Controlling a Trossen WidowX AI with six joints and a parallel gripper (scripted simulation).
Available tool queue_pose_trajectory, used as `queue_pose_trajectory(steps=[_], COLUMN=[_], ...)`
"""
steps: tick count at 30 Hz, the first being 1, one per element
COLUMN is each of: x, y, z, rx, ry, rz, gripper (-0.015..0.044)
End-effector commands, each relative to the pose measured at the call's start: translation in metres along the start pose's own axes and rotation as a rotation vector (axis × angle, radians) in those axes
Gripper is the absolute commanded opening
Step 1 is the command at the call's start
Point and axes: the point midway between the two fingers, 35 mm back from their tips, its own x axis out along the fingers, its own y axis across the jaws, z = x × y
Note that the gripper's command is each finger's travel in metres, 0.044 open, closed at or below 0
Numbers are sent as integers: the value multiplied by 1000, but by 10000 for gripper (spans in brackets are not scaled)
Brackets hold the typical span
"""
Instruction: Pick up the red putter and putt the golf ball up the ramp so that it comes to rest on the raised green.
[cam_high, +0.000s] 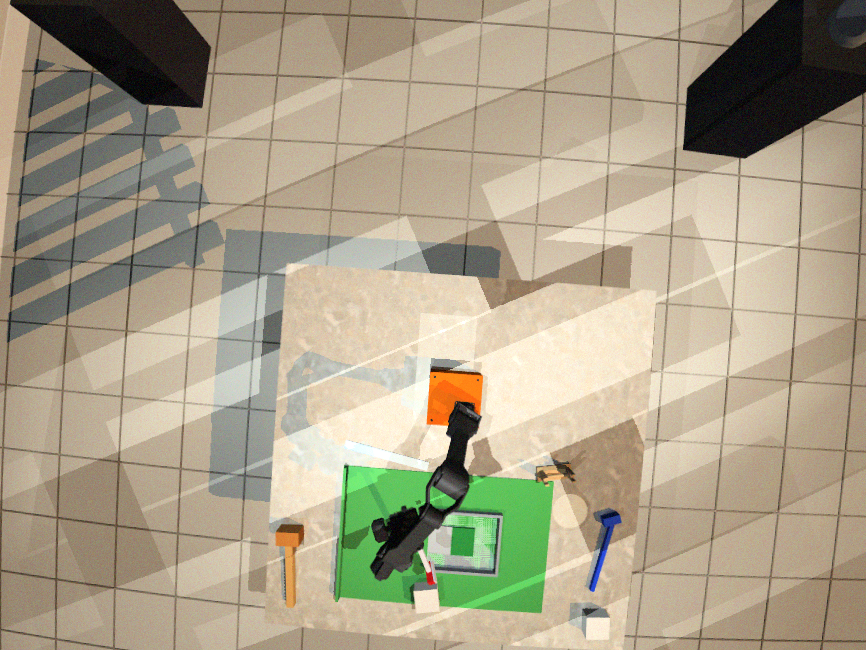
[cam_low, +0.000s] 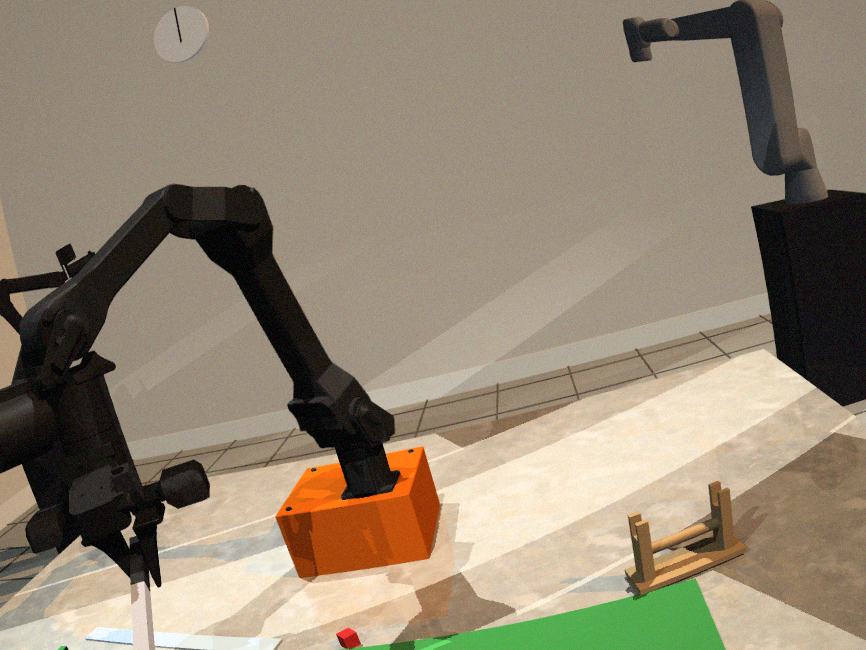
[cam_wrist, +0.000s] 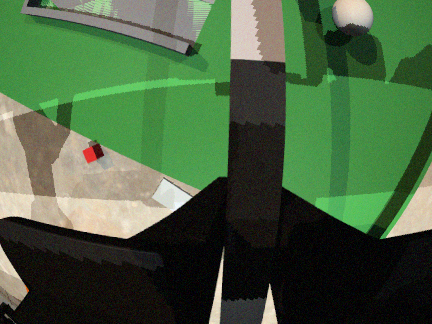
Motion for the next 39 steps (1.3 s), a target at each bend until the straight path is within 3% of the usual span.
queue_pose_trajectory(steps=[1, 15, 39], x=[-5, -14, 34], y=[-21, -75, -77], z=[-18, -93, -97], rx=[92, 393, 397], ry=[9, 57, 58], rz=[-18, -47, -47], gripper=[0, 0, 0])
